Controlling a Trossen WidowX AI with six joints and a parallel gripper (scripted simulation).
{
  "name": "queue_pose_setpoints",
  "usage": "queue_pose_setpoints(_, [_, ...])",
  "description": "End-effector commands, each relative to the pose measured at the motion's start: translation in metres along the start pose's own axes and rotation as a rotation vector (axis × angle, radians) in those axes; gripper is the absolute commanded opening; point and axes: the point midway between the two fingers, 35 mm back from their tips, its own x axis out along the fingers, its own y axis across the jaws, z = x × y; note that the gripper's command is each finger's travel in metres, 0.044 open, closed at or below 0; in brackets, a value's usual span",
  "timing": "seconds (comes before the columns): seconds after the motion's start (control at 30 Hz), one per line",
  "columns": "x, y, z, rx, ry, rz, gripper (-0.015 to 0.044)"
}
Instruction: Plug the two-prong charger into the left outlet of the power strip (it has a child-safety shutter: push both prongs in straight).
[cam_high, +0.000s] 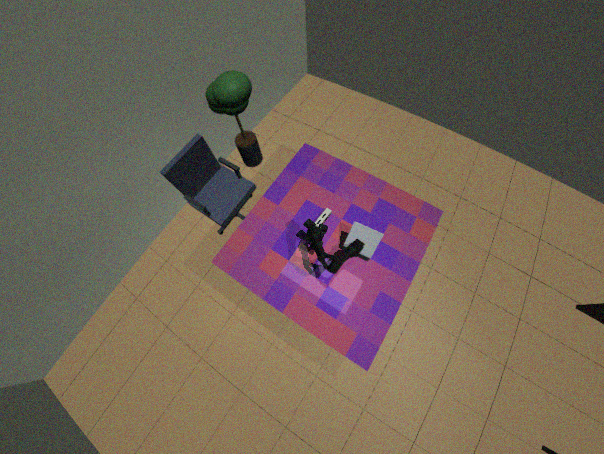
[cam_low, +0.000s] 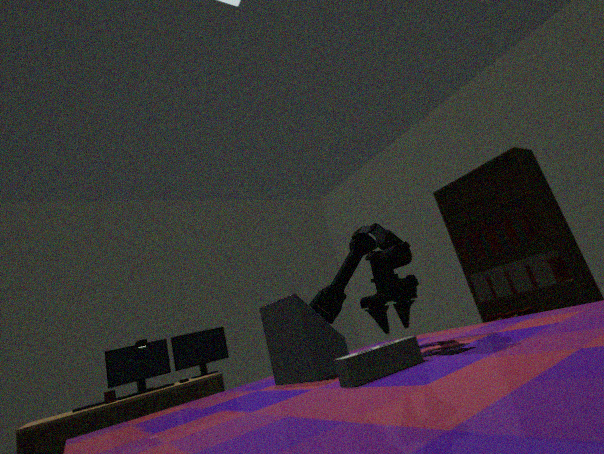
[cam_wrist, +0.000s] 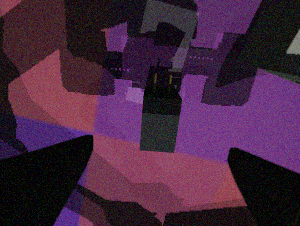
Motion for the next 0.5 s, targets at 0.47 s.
queue_pose_setpoints(0.47, [0.021, 0.000, 0.000, -0.005, 0.004, 0.014, 0.0440])
